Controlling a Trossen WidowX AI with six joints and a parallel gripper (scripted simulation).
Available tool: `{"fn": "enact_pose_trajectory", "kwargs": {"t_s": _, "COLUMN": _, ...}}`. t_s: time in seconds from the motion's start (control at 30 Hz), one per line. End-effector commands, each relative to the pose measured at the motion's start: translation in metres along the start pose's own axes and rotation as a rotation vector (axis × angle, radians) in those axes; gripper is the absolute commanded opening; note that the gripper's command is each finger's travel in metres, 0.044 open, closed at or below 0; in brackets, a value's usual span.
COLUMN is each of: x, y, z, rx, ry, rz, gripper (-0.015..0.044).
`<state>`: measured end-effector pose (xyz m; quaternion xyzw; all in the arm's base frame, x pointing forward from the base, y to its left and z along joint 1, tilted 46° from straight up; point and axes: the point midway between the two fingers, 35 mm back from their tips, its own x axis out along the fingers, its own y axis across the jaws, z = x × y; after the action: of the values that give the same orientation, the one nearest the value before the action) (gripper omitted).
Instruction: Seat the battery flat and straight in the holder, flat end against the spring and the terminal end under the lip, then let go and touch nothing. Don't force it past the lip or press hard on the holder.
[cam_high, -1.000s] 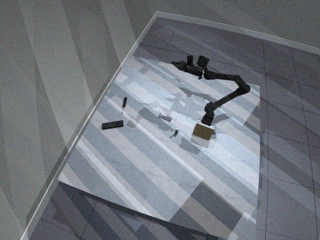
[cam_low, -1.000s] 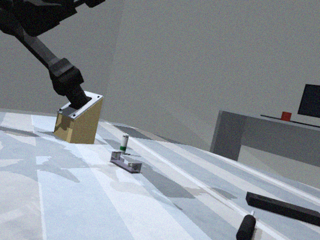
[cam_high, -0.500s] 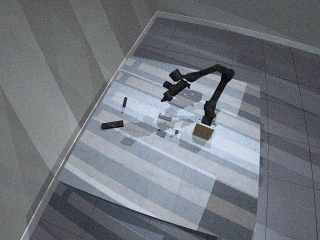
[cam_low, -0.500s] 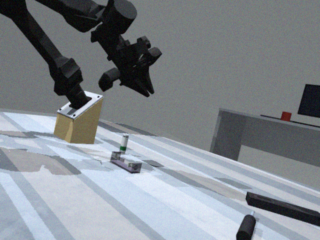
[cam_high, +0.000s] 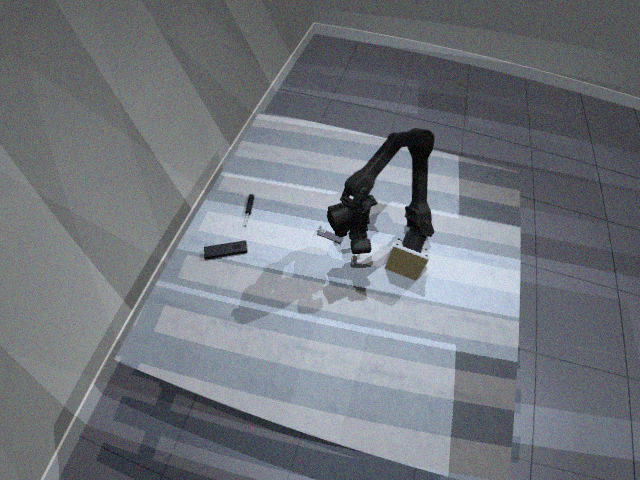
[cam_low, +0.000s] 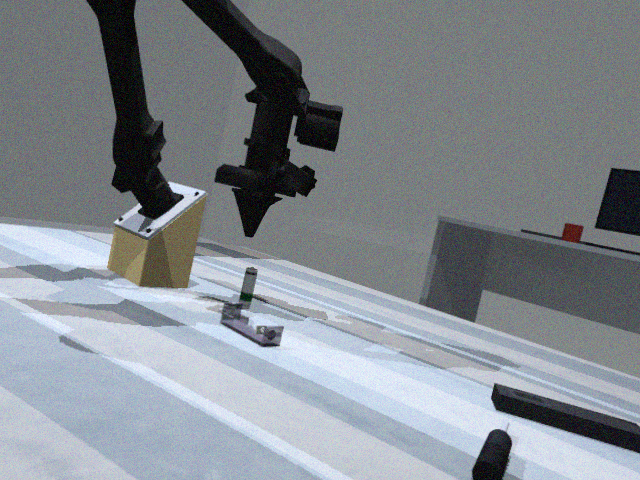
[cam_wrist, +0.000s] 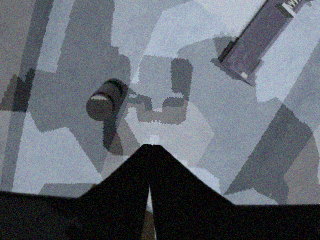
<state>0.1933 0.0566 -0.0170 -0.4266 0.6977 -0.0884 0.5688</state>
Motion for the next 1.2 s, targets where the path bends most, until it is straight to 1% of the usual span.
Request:
{"fn": "enact_pose_trajectory", "kwargs": {"t_s": 0.0, "x": 0.004, "y": -0.002, "z": 0.002, "rx": 0.002, "ry": 0.000, "rz": -0.015, "gripper": 0.0000}}
{"fn": "enact_pose_trajectory", "kwargs": {"t_s": 0.23, "x": 0.066, "y": -0.004, "z": 0.003, "rx": 0.002, "ry": 0.000, "rz": -0.017, "gripper": 0.0000}}
{"fn": "enact_pose_trajectory", "kwargs": {"t_s": 0.3, "x": 0.077, "y": -0.004, "z": 0.001, "rx": 0.002, "ry": 0.002, "rz": -0.019, "gripper": 0.0000}}
{"fn": "enact_pose_trajectory", "kwargs": {"t_s": 1.17, "x": 0.077, "y": 0.033, "z": 0.004, "rx": 0.001, "ry": -0.003, "rz": -0.013, "gripper": 0.0000}}
